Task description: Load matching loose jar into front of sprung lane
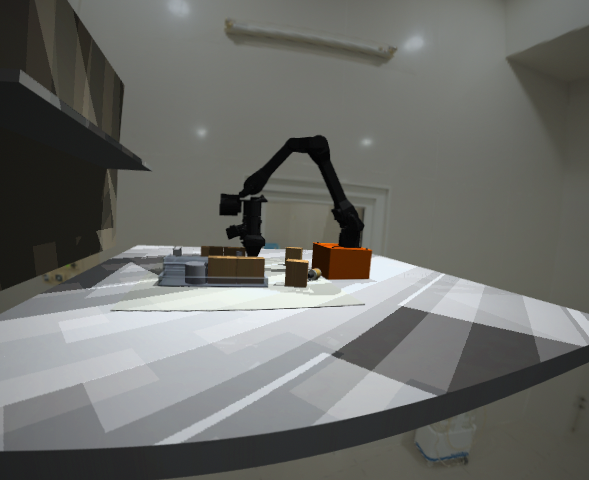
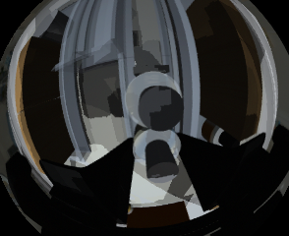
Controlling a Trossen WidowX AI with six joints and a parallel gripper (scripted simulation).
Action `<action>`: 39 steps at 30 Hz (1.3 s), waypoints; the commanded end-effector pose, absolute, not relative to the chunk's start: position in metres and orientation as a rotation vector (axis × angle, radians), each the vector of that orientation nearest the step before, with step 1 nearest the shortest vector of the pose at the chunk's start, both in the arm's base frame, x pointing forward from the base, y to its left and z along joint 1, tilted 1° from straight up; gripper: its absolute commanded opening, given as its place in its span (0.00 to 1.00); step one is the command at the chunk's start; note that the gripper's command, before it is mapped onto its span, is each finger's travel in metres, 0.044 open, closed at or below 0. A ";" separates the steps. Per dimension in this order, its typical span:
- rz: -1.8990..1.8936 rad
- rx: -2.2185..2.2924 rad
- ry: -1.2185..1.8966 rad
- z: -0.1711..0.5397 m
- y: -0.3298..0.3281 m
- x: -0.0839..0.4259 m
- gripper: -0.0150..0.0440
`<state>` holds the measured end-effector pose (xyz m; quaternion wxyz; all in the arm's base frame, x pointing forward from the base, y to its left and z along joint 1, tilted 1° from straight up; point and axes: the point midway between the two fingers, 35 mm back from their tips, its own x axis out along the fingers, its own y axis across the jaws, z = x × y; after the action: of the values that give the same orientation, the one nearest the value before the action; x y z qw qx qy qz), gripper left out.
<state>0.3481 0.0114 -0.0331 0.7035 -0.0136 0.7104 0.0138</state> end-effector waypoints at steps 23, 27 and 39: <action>0.029 -0.025 1.558 -0.033 0.012 0.350 0.25; 0.029 -0.025 1.558 -0.033 0.012 0.349 0.25; 0.029 -0.025 1.558 -0.033 0.012 0.347 0.25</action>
<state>0.3452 0.0113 -0.0330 0.7081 -0.0135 0.7058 0.0138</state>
